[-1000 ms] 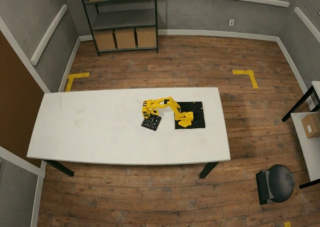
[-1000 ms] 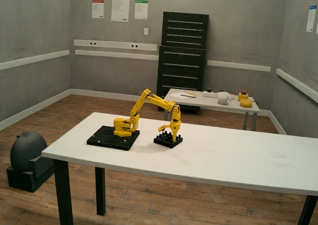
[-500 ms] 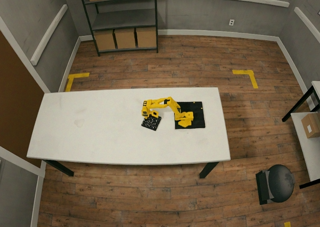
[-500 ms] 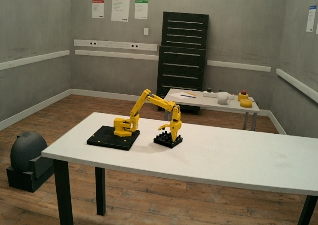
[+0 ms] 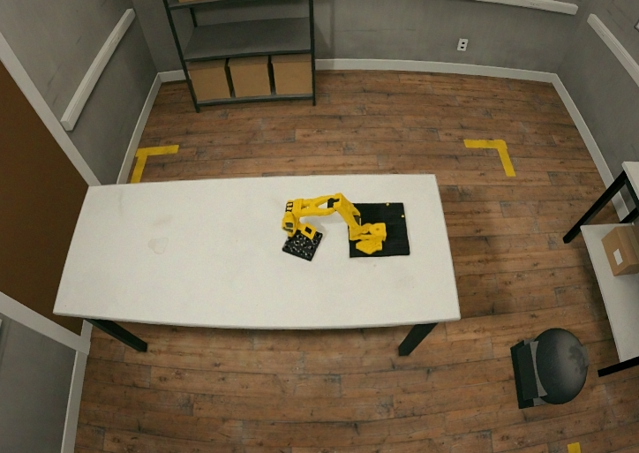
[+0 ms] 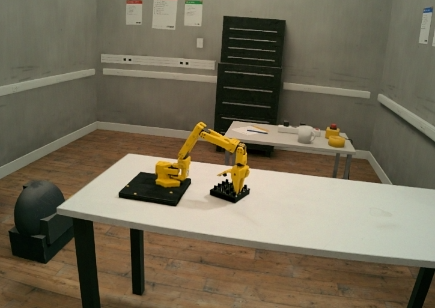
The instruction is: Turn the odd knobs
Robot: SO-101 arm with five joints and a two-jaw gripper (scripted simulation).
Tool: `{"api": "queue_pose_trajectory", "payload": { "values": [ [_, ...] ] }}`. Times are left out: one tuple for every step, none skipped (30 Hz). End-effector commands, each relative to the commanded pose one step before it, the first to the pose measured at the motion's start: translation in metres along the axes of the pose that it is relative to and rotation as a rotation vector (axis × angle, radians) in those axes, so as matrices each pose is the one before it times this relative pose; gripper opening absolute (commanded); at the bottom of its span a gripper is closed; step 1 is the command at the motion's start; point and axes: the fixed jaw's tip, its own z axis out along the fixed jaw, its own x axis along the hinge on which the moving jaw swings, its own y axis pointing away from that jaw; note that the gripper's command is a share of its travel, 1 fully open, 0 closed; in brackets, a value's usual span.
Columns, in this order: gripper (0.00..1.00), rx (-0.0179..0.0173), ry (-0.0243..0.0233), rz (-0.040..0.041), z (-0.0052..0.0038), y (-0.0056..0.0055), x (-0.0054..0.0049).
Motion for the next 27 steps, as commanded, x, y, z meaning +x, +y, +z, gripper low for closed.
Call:
{"api": "queue_pose_trajectory", "payload": {
  "values": [
    [0.01, -0.004, -0.01622, 0.04129, 0.001802, 0.00074, -0.00205],
    [0.01, -0.00002, 0.00001, 0.01746, 0.000003, 0.0, -0.0001],
    [0.01, 0.00002, 0.0, 0.01744, -0.000004, 0.0, -0.0001],
    [0.01, -0.00001, 0.0, 0.01747, 0.000002, 0.0, -0.0001],
    [0.01, -0.00001, 0.0, 0.01744, 0.000002, 0.0, -0.0001],
    [0.01, 0.00002, 0.0, 0.01747, -0.000004, 0.0, -0.0001],
    [0.01, -0.00001, 0.0, 0.01744, 0.000002, 0.0, -0.0001],
    [0.01, 0.00002, 0.0, 0.01747, 0.000002, 0.0, -0.0001],
    [0.01, -0.00001, 0.0, 0.01744, -0.000004, 0.0, -0.0001],
    [0.01, -0.00001, 0.0, 0.01747, 0.000002, 0.0, -0.0001],
    [0.01, 0.00002, -0.00001, 0.01747, 0.000002, -0.00001, -0.0001],
    [0.01, -0.00001, 0.0, 0.01744, -0.000004, 0.0, -0.0001],
    [0.01, 0.00002, -0.00001, 0.01747, 0.000002, 0.0, -0.0001],
    [0.01, -0.00001, 0.00002, 0.01744, 0.000002, 0.0, -0.0001],
    [0.01, 0.00002, -0.00001, 0.01747, -0.000004, 0.0, -0.0001],
    [0.01, -0.00002, -0.00001, 0.01744, 0.000002, 0.0, -0.0001],
    [0.01, 0.0, 0.0, 0.0, 0.0, 0.0, 0.0],
    [0.01, 0.0, 0.0, 0.0, 0.0, 0.0, 0.0],
    [0.01, -0.00001, 0.00001, 0.01745, -0.000002, 0.0, -0.0001],
    [0.01, 0.00001, 0.00001, 0.01747, 0.000002, 0.0, -0.0001],
    [0.01, 0.00001, -0.00002, 0.01744, 0.000002, 0.0, -0.0001],
    [0.01, -0.00002, 0.00001, 0.01747, -0.000004, 0.0, -0.0001],
    [0.01, 0.00001, 0.00001, 0.01747, 0.000002, 0.0, -0.0001],
    [0.01, 0.00001, -0.00002, 0.01744, 0.000002, 0.00001, -0.0001],
    [0.01, -0.00002, 0.00001, 0.01747, 0.000002, -0.00001, -0.0001],
    [0.01, 0.00001, 0.00001, 0.01744, -0.000004, 0.0, -0.0001],
    [0.01, 0.00001, 0.00001, 0.01747, 0.000002, 0.0, -0.0001]
  ]
}}
